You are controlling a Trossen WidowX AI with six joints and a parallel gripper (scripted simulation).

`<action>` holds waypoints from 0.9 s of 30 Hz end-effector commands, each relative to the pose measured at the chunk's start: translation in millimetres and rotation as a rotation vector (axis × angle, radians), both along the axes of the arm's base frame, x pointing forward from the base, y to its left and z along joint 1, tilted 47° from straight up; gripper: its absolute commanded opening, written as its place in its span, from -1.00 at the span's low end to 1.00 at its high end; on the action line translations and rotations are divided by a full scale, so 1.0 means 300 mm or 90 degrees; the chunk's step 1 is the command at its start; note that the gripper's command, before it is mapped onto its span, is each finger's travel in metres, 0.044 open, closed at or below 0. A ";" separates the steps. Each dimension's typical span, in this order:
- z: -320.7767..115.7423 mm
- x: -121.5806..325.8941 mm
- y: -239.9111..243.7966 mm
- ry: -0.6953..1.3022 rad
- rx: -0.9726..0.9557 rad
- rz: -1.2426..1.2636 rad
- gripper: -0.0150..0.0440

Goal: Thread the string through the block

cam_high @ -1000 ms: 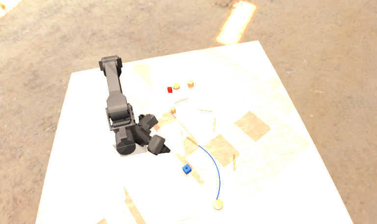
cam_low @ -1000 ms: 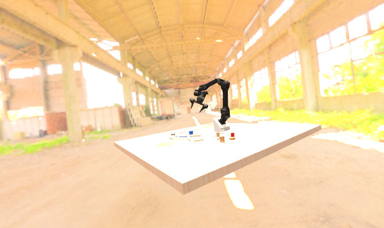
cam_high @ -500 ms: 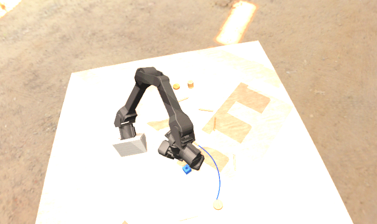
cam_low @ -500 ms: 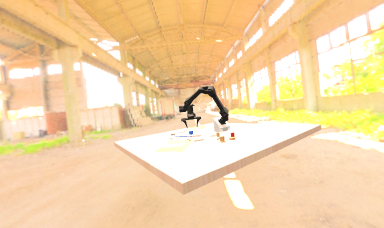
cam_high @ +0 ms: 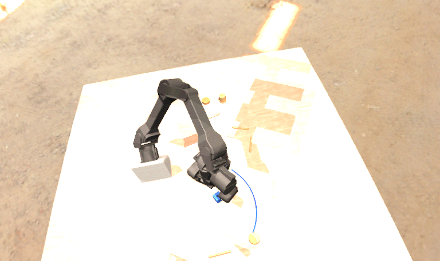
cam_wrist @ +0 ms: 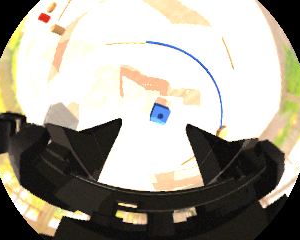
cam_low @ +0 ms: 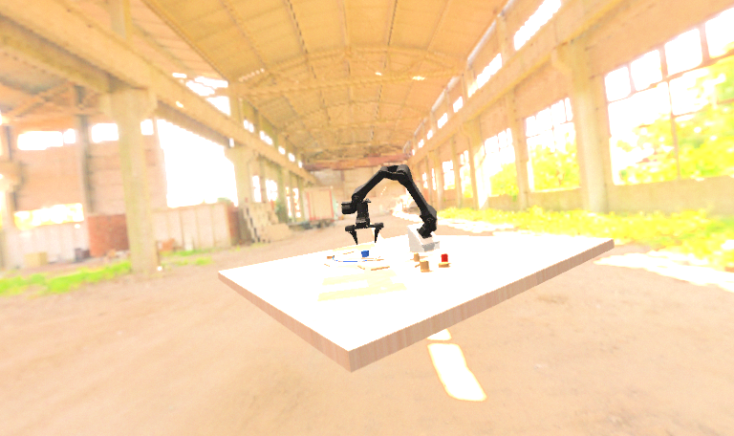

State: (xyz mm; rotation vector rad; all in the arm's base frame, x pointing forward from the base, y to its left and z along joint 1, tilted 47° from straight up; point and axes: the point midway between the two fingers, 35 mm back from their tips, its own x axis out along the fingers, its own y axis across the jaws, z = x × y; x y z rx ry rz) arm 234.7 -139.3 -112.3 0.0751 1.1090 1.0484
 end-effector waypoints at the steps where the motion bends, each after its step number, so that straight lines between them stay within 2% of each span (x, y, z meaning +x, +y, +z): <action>1: -0.002 -0.001 -0.008 0.157 0.007 -0.146 1.00; 14: 0.005 0.005 -0.031 0.748 0.043 -0.719 1.00; 27: 0.009 0.010 -0.045 1.106 0.064 -1.066 1.00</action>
